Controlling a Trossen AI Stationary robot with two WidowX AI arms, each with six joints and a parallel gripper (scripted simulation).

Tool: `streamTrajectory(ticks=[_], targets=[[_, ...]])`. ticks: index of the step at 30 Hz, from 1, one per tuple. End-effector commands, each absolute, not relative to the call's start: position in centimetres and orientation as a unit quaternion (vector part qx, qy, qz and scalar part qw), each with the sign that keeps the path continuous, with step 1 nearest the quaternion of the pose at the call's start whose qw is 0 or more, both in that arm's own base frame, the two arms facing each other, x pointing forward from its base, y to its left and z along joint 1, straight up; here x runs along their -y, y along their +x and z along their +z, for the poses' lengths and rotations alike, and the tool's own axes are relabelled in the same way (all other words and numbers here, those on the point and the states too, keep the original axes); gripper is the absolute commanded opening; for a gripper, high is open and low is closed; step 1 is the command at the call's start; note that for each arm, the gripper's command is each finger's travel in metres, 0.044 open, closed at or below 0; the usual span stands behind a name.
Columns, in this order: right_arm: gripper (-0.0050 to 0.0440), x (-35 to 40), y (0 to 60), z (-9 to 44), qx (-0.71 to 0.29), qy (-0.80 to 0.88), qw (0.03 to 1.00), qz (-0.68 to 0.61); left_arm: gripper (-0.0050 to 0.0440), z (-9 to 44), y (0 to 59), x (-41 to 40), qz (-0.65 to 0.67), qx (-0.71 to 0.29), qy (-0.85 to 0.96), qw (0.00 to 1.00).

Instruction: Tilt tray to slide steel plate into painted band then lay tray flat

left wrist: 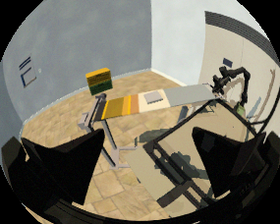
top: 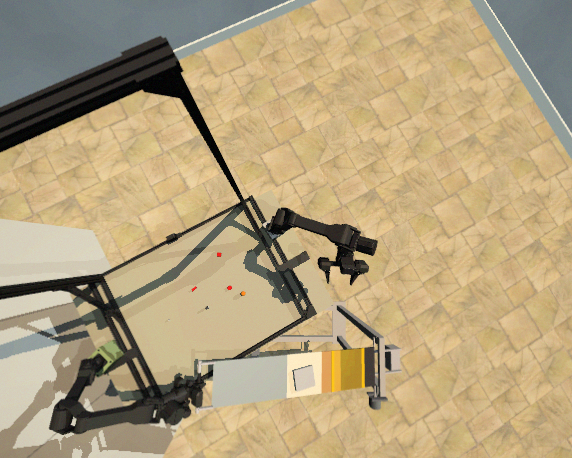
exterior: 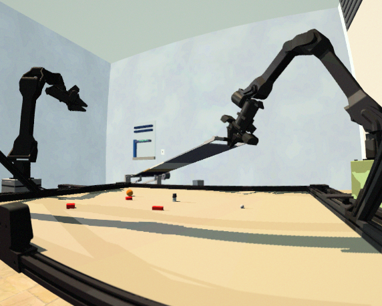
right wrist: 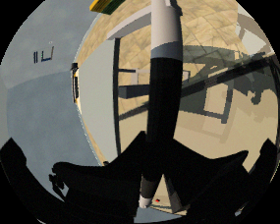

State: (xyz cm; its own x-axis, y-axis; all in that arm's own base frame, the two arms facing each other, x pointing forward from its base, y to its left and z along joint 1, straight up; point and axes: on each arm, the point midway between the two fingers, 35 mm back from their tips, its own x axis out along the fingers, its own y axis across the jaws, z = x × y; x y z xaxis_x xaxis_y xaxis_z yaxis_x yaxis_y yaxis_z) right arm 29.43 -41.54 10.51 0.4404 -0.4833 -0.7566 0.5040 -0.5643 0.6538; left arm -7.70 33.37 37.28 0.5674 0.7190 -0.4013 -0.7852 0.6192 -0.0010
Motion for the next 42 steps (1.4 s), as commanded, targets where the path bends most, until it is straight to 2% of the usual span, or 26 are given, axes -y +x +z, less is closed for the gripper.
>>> streamTrajectory(ticks=[1, 42], targets=[[0.0000, 42.3, 30.1, 14.5, 0.028, 0.707, 0.493, -0.507, 0.0440, 37.4, -7.7, -33.4, 0.427, -0.183, -0.089, 0.881], [0.0000, 42.6, 30.3, 15.8, 0.038, 0.706, 0.500, -0.500, 0.0440, 37.4, -7.7, -33.4, 0.427, -0.183, -0.089, 0.881]])
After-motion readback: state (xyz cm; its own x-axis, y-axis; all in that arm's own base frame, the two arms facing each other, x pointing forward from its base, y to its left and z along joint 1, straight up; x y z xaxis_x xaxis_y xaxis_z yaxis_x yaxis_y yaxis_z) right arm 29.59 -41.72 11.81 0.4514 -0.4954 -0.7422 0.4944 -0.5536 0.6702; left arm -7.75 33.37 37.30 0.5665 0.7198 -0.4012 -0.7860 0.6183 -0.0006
